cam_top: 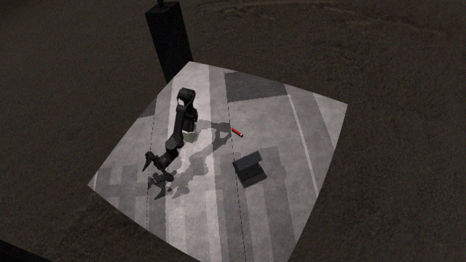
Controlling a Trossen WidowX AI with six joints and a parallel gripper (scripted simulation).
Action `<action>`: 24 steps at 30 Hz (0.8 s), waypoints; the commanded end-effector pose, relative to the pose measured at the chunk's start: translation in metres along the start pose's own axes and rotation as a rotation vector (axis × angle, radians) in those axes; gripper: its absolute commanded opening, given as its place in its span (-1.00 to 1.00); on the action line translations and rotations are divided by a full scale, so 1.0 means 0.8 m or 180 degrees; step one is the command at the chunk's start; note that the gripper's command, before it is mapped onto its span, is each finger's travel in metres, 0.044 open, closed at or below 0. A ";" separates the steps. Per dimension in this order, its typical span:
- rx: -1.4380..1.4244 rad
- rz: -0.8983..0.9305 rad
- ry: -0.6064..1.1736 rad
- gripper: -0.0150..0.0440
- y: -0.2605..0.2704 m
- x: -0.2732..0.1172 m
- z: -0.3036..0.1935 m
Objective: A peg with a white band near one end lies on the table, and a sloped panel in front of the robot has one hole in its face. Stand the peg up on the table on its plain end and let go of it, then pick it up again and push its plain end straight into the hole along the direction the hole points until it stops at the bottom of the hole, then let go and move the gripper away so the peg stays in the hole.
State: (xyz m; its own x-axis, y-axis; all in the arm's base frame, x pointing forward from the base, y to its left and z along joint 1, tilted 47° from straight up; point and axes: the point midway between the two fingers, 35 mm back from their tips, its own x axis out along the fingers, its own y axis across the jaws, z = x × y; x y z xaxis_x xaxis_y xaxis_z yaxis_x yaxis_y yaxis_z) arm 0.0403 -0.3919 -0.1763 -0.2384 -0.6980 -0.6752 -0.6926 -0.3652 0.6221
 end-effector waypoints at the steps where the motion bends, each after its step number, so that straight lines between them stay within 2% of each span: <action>1: -0.0398 -0.0177 0.0107 1.00 -0.010 -0.006 -0.026; 24: -0.2573 -0.1068 0.0731 1.00 -0.083 -0.071 -0.118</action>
State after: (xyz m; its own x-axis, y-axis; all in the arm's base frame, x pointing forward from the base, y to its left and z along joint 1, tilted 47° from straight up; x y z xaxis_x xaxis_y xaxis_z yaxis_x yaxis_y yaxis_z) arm 0.1478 -0.3876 -0.1510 0.0497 -0.5716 -0.8190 -0.0894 -0.8193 0.5663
